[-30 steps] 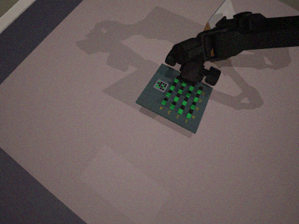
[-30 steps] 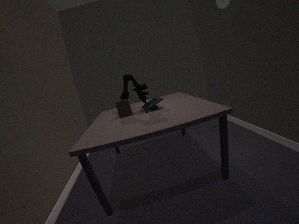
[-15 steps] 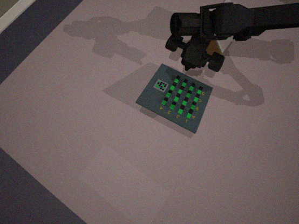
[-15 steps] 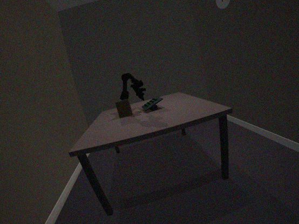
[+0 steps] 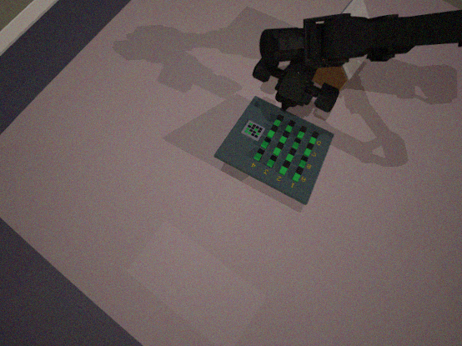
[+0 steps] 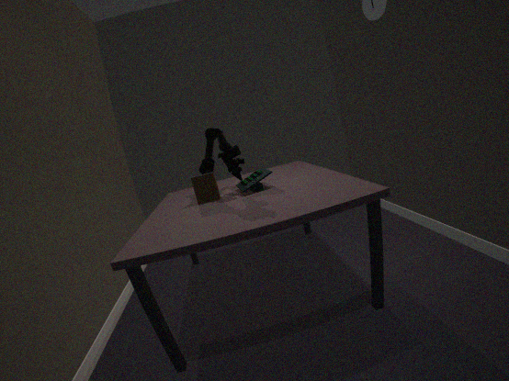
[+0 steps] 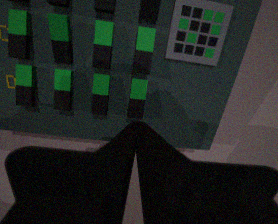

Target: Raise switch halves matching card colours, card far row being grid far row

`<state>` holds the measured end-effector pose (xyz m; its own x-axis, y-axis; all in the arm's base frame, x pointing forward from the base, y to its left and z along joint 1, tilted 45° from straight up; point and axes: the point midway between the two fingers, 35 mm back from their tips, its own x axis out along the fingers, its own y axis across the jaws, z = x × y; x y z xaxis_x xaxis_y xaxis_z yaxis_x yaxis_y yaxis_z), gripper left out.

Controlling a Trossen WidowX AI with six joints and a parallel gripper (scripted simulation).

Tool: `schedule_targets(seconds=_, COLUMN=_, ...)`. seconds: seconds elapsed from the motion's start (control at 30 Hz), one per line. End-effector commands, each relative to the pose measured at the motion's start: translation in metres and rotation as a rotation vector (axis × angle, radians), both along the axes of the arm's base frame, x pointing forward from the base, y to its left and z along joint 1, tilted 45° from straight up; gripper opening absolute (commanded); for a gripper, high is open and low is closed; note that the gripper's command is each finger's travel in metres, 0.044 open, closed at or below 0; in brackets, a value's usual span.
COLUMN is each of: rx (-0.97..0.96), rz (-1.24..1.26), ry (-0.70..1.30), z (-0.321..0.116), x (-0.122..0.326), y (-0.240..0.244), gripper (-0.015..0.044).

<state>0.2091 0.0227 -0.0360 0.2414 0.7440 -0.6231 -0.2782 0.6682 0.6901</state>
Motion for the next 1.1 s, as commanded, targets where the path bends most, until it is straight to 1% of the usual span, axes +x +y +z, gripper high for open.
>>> schedule_targets(seconds=0.0, rx=0.006, rz=-0.006, ry=-0.002, z=-0.003, x=0.001, y=0.005, gripper=0.0000)
schedule_targets(seconds=0.53, rx=0.008, rz=-0.006, ry=-0.002, z=-0.016, x=0.006, y=0.020, gripper=0.0000)
schedule_targets(seconds=1.07, rx=0.008, rz=-0.006, ry=-0.002, z=-0.016, x=0.006, y=0.021, gripper=0.0000)
